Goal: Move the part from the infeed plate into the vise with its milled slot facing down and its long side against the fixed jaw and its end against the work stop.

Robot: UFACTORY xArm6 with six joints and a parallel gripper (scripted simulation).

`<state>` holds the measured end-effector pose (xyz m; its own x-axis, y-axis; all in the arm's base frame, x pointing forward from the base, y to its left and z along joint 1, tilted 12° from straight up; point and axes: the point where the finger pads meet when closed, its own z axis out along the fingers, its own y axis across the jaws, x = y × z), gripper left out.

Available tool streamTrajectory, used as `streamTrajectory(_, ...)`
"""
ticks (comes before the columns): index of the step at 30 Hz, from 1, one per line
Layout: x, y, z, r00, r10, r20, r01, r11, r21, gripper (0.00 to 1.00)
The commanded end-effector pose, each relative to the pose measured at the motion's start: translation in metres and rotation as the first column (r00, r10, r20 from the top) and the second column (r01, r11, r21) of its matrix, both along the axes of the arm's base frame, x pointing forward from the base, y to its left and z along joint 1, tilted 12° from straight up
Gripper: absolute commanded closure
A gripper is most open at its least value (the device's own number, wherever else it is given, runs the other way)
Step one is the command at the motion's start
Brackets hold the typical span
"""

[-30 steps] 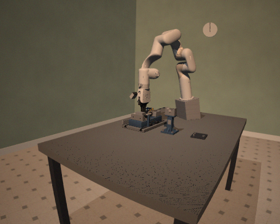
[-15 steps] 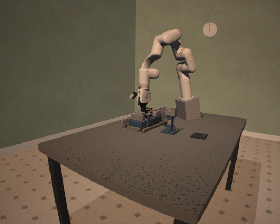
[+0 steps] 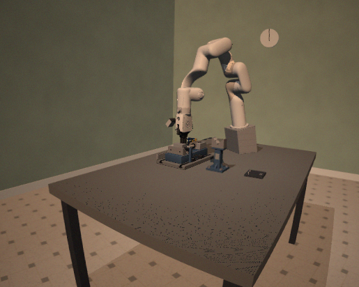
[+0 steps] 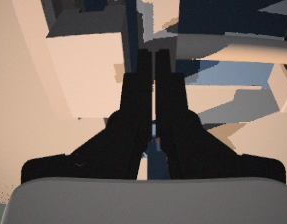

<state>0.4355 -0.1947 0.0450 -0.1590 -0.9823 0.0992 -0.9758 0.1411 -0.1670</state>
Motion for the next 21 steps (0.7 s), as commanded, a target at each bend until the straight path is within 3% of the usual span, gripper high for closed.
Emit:
streamTrajectory(1, 0.0038, -0.0009, 0.0027, 1.0, 0.001, 0.008, -0.001, 1.0, -0.003, 1.0)
streamTrajectory(21, 0.0089, -0.0016, 0.0037, 1.0, 0.001, 0.008, -0.001, 1.0, -0.003, 1.0)
